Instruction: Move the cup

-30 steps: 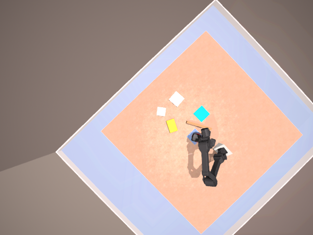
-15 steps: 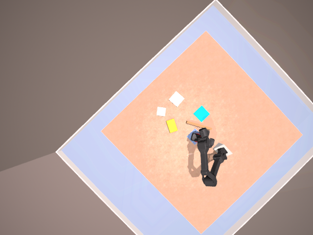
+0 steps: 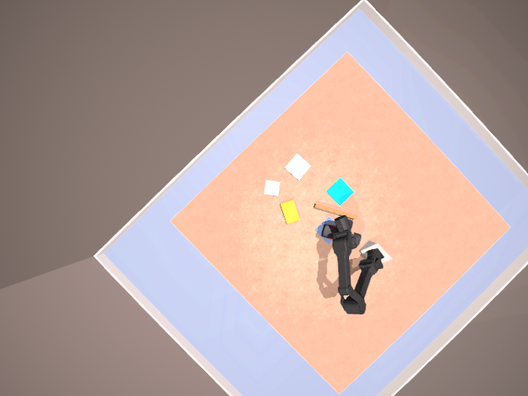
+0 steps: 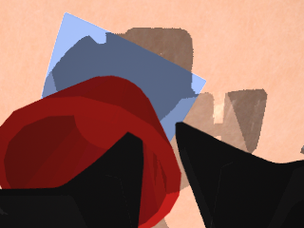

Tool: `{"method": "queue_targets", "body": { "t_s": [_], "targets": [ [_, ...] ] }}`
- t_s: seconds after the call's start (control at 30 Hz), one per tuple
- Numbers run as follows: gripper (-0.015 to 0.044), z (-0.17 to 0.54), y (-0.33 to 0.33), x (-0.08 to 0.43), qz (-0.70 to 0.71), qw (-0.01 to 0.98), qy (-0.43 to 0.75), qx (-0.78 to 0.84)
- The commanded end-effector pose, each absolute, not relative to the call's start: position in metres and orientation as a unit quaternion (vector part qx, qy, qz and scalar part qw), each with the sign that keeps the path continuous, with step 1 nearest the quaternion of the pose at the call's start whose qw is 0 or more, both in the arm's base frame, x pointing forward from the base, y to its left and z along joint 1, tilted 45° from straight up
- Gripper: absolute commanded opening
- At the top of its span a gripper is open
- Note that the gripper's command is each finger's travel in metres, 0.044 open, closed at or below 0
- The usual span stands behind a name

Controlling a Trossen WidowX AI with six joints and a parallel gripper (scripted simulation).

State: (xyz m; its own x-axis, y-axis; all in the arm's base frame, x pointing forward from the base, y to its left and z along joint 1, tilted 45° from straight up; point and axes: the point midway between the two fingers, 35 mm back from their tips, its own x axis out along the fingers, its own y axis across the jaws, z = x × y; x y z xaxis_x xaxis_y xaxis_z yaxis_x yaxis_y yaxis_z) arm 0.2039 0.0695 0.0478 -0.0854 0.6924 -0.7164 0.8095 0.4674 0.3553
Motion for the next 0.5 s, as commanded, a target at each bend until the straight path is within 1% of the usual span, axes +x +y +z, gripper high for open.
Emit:
{"method": "queue_targets", "body": {
  "t_s": [0.0, 0.23, 0.47],
  "targets": [
    [0.0049, 0.048, 0.0694, 0.2042, -0.066, 0.442, 0.733, 0.512],
    [0.0002, 0.048, 0.0694, 0.2042, -0.066, 0.442, 0.733, 0.512],
    [0.0, 0.0511, 0.0659, 0.2053, -0.067, 0.443, 0.733, 0.512]
  ]
}}
